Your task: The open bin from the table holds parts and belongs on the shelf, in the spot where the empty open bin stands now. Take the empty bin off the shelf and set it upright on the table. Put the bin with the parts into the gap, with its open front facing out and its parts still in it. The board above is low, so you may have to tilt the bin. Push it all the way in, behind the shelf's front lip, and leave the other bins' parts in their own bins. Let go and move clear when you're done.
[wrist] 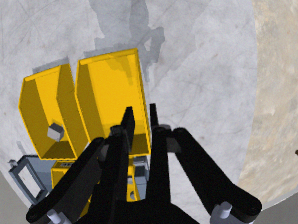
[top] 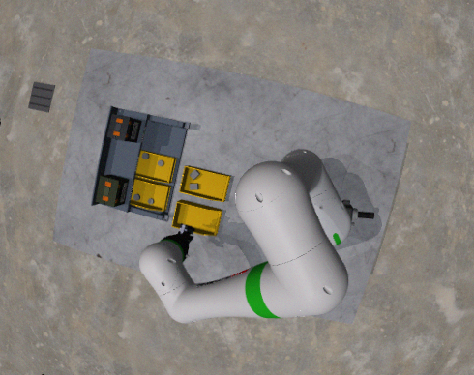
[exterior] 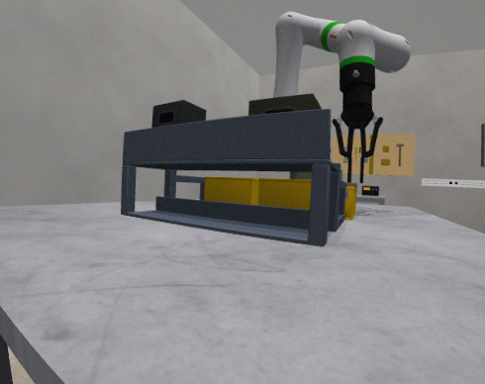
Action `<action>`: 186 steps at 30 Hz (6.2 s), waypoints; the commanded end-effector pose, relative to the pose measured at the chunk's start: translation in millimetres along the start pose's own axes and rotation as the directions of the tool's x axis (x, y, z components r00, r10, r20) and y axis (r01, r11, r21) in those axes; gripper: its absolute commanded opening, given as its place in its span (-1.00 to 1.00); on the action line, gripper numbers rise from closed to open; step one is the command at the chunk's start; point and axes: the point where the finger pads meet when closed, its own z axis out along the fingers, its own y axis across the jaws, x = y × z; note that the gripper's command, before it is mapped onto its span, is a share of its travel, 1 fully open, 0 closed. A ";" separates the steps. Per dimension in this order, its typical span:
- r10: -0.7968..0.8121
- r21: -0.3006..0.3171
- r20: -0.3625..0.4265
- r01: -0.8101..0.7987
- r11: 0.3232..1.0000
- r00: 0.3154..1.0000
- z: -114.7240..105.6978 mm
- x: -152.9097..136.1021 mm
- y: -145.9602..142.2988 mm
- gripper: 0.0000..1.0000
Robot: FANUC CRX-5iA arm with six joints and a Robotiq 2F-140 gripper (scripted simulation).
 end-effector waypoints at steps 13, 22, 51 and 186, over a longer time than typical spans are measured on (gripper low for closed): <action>0.000 -0.001 0.001 0.000 1.000 1.000 -24.7 -0.6 0.3 -0.53; 0.000 -0.001 0.001 0.000 1.000 1.000 -37.4 -0.6 0.3 -0.53; 0.000 -0.001 0.001 0.000 1.000 1.000 -55.4 -0.5 0.3 -0.53; -0.001 -0.001 0.001 0.001 1.000 1.000 -0.2 0.2 -136.1 -0.53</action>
